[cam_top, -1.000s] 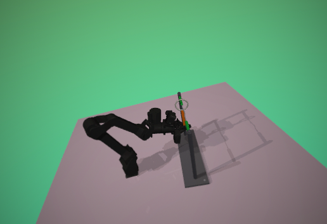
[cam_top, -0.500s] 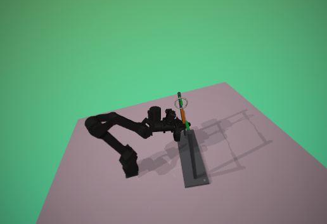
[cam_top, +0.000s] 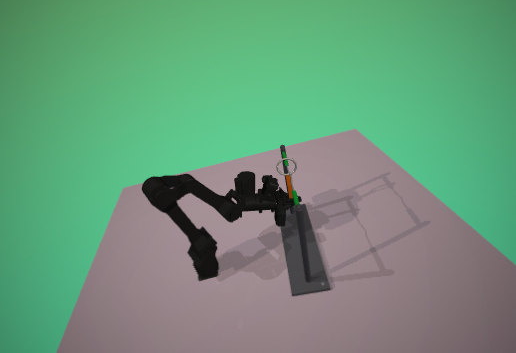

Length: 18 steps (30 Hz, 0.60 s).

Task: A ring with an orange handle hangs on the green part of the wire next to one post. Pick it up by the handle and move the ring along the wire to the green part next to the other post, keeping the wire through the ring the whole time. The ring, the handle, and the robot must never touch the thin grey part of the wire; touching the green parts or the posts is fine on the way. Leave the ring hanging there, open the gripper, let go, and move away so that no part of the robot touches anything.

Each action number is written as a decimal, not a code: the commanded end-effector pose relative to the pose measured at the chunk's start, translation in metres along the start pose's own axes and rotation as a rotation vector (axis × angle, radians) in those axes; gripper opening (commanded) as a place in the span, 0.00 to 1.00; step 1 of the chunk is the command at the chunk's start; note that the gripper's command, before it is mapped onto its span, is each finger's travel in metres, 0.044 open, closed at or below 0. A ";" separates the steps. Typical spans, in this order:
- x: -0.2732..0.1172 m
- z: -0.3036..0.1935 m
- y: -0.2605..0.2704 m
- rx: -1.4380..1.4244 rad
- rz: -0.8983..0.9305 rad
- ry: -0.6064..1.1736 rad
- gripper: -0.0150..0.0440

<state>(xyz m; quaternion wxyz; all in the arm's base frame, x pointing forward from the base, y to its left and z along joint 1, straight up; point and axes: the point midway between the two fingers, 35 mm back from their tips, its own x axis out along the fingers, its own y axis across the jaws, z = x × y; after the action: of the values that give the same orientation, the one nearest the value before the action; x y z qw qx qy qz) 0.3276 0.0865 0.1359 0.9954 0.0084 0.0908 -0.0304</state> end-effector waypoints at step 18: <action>0.000 -0.002 0.000 0.002 0.000 -0.003 0.13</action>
<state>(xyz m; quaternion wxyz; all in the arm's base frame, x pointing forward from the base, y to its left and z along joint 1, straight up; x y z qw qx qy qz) 0.3276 0.0865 0.1341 0.9955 0.0092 0.0892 -0.0305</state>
